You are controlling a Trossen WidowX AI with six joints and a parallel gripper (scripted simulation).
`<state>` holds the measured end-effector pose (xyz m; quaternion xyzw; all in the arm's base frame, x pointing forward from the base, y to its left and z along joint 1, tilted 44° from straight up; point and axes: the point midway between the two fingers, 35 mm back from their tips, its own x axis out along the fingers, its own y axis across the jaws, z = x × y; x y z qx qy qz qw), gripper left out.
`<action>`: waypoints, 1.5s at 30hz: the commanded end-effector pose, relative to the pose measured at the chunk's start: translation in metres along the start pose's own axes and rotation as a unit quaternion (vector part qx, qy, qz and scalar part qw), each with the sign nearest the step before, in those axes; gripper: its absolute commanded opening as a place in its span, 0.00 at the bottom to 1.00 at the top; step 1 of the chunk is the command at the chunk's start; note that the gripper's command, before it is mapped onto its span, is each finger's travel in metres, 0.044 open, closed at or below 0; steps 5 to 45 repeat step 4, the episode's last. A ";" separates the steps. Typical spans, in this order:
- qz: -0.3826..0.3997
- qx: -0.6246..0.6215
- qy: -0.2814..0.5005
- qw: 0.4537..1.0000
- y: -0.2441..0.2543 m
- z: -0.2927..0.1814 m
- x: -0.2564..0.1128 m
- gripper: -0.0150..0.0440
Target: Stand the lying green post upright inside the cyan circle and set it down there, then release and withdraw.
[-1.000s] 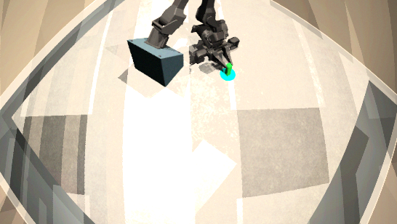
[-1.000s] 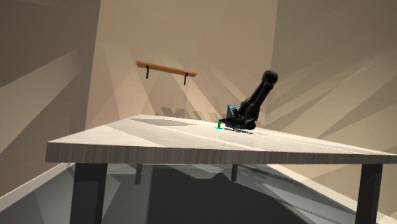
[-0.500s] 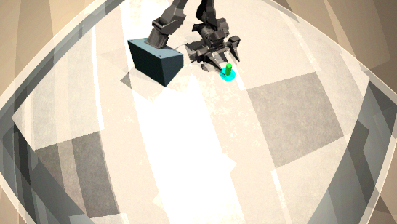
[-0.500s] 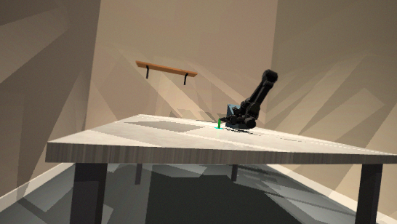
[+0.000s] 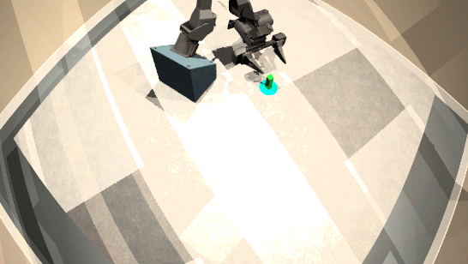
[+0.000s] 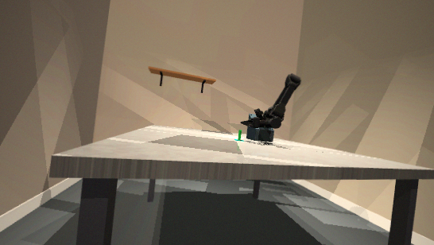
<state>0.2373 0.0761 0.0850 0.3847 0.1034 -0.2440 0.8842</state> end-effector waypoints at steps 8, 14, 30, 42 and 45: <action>0.002 -0.002 -0.002 1.000 -0.005 0.022 -0.003 0.93; 0.002 -0.002 -0.002 1.000 -0.005 0.022 -0.003 0.93; 0.002 -0.002 -0.002 1.000 -0.005 0.022 -0.003 0.93; 0.002 -0.002 -0.002 1.000 -0.005 0.022 -0.003 0.93; 0.002 -0.002 -0.002 1.000 -0.005 0.022 -0.003 0.93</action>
